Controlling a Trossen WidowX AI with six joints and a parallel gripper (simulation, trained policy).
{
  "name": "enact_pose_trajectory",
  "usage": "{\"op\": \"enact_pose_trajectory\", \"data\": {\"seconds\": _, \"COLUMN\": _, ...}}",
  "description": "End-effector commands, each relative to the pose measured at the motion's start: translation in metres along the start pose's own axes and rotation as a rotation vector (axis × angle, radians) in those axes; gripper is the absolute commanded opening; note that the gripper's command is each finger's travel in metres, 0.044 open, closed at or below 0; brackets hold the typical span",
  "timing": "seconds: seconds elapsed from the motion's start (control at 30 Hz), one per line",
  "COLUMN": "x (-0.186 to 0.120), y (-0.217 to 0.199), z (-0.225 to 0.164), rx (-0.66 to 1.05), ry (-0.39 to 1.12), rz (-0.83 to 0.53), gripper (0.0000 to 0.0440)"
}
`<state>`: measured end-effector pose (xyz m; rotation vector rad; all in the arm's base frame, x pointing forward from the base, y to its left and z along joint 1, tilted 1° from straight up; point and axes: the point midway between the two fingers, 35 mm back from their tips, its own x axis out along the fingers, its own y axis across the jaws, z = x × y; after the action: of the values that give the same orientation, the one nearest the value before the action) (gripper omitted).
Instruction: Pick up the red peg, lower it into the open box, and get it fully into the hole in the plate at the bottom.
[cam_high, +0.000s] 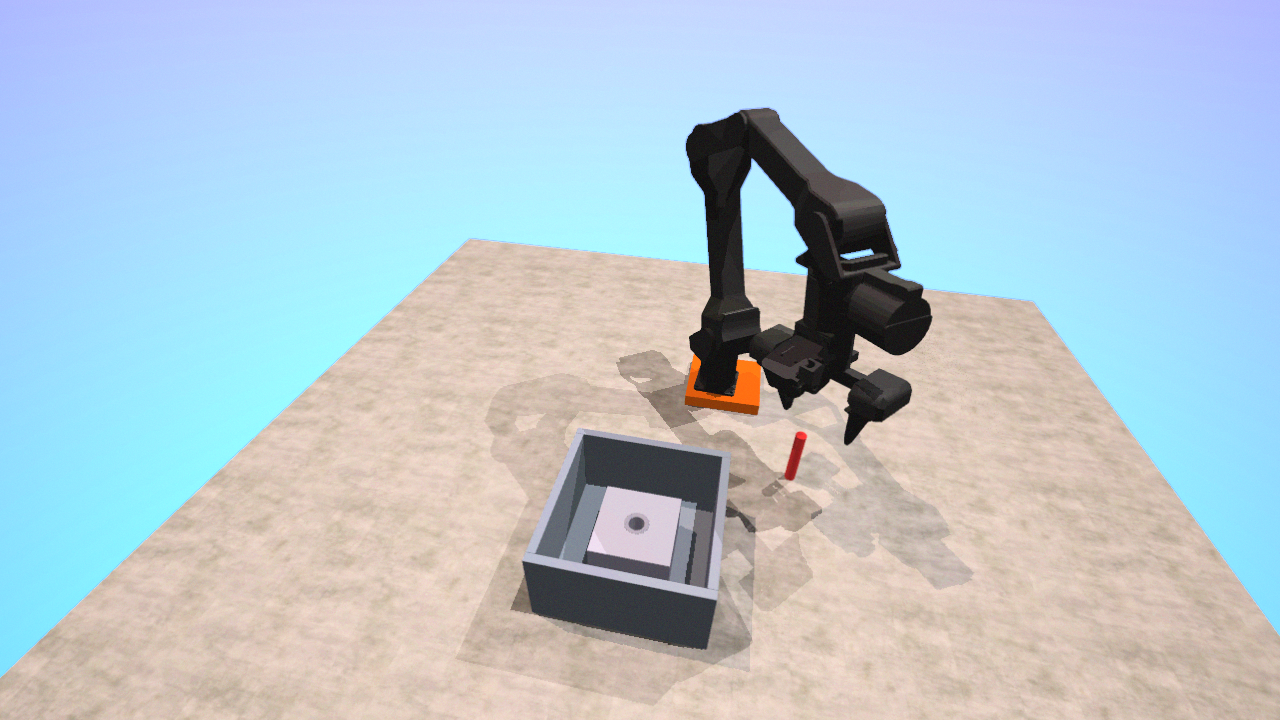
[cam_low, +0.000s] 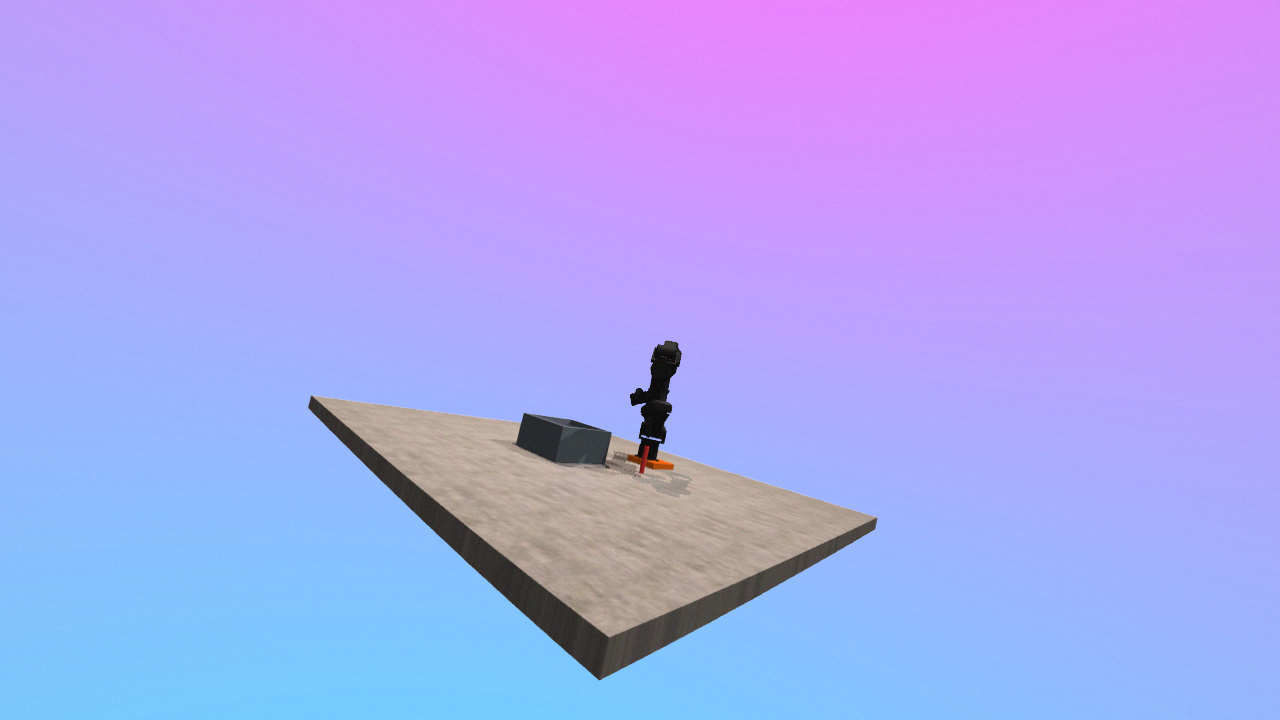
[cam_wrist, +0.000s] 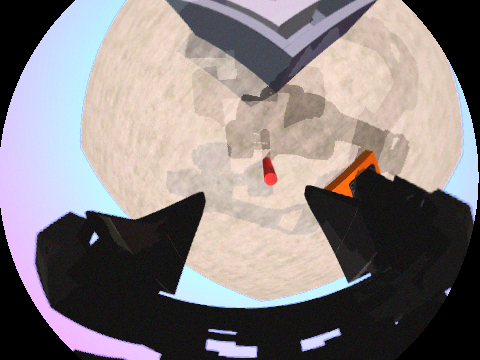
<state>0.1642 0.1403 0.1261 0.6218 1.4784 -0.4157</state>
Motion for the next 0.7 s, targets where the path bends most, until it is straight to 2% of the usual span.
{"op": "enact_pose_trajectory", "data": {"seconds": 0.0, "x": 0.012, "y": -0.007, "z": -0.003, "rx": 0.023, "ry": -0.007, "rz": -0.052, "gripper": 0.044}}
{"op": "enact_pose_trajectory", "data": {"seconds": 0.5, "x": 0.076, "y": -0.013, "z": -0.002, "rx": 0.043, "ry": -0.085, "rz": -0.113, "gripper": 0.0437}}
{"op": "enact_pose_trajectory", "data": {"seconds": 0.57, "x": 0.082, "y": -0.015, "z": -0.001, "rx": 0.038, "ry": -0.09, "rz": -0.121, "gripper": 0.0409}}
{"op": "enact_pose_trajectory", "data": {"seconds": 0.67, "x": 0.091, "y": -0.018, "z": 0.0, "rx": 0.035, "ry": -0.091, "rz": -0.14, "gripper": 0.0331}}
